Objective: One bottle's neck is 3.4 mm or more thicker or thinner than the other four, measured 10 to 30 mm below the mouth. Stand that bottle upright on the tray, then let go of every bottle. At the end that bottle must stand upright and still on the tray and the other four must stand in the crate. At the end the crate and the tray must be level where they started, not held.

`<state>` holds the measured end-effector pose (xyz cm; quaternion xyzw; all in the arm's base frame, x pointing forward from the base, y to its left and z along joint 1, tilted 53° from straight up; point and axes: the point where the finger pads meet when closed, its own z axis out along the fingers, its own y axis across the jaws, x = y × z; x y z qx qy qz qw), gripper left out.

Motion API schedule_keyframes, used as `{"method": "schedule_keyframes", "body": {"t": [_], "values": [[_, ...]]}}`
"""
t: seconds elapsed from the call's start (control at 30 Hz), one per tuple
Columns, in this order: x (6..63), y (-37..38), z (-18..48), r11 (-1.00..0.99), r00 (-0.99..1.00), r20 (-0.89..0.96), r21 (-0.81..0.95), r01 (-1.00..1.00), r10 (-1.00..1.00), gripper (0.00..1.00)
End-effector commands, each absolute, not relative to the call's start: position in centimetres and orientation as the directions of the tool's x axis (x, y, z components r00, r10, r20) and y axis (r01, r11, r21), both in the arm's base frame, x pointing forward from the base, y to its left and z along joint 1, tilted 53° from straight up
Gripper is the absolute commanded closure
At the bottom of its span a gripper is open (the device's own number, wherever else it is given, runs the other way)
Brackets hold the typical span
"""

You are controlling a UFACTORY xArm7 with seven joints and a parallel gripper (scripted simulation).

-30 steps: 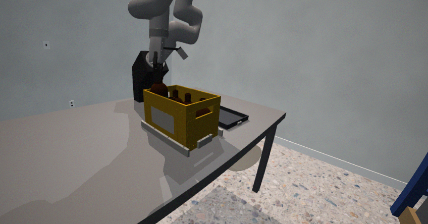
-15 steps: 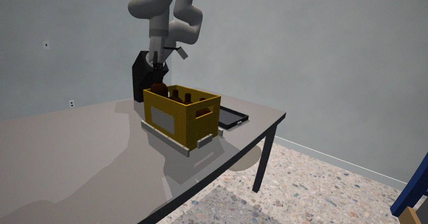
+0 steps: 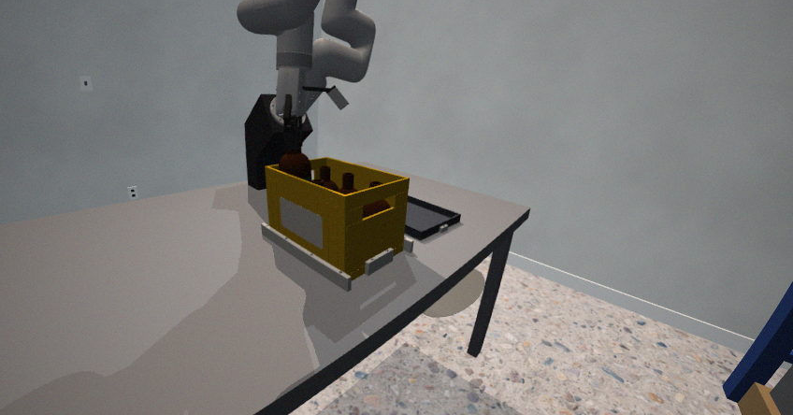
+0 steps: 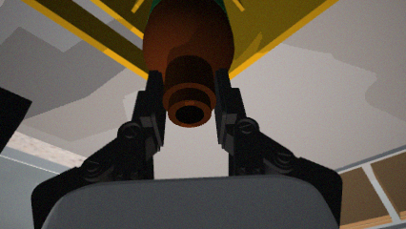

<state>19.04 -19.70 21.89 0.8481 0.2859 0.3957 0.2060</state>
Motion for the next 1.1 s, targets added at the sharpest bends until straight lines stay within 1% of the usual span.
{"method": "schedule_keyframes", "body": {"t": [0.0, 1.07], "values": [[18.9, -19.8, 22.0, -0.752, 0.524, 0.553, 0.577, 0.32, 0.648, 1.0], [16.6, -19.4, 23.8, -0.752, 0.524, 0.553, 0.577, 0.32, 0.648, 1.0]]}}
